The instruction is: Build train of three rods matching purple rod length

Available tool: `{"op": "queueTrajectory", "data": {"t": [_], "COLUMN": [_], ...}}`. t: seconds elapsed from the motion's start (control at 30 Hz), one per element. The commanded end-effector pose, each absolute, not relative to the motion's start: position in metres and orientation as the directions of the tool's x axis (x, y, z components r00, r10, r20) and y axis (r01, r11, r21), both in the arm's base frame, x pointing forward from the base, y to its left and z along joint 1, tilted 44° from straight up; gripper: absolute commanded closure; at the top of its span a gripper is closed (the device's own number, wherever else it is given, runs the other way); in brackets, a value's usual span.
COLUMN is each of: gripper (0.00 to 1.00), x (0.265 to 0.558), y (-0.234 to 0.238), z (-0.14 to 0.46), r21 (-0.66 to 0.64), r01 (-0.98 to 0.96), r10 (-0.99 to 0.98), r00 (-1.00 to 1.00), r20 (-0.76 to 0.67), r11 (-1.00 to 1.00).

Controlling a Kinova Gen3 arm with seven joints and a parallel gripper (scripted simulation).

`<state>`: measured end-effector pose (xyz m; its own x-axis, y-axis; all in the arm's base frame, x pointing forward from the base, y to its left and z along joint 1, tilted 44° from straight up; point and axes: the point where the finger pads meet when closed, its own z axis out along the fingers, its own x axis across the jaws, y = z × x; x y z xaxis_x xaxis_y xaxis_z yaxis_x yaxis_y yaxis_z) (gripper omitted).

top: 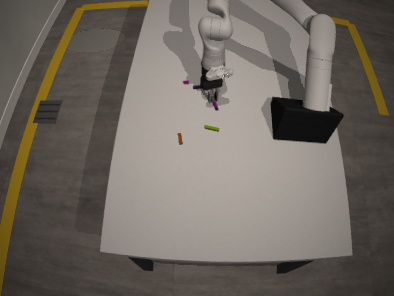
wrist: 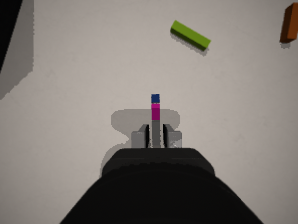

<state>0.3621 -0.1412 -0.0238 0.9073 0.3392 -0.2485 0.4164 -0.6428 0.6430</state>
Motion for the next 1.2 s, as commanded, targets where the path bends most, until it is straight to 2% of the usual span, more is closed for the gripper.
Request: {"op": "queueTrajectory", "data": {"t": [0.0,0.53,1.17], "gripper": [0.46,0.46,0.46], "x": [0.363,0.362,0.358], "y": [-0.141,-0.137,-0.084], "z": [-0.023,-0.020,0.036], "r21": [0.643,0.643,0.643], "r01": [0.416,0.416,0.416], "r10": [0.340,0.340,0.340], "r00": [0.907,0.907,0.907], "r20": [-0.247,-0.247,-0.247], "r11": [-0.643,-0.643,-0.643]}}
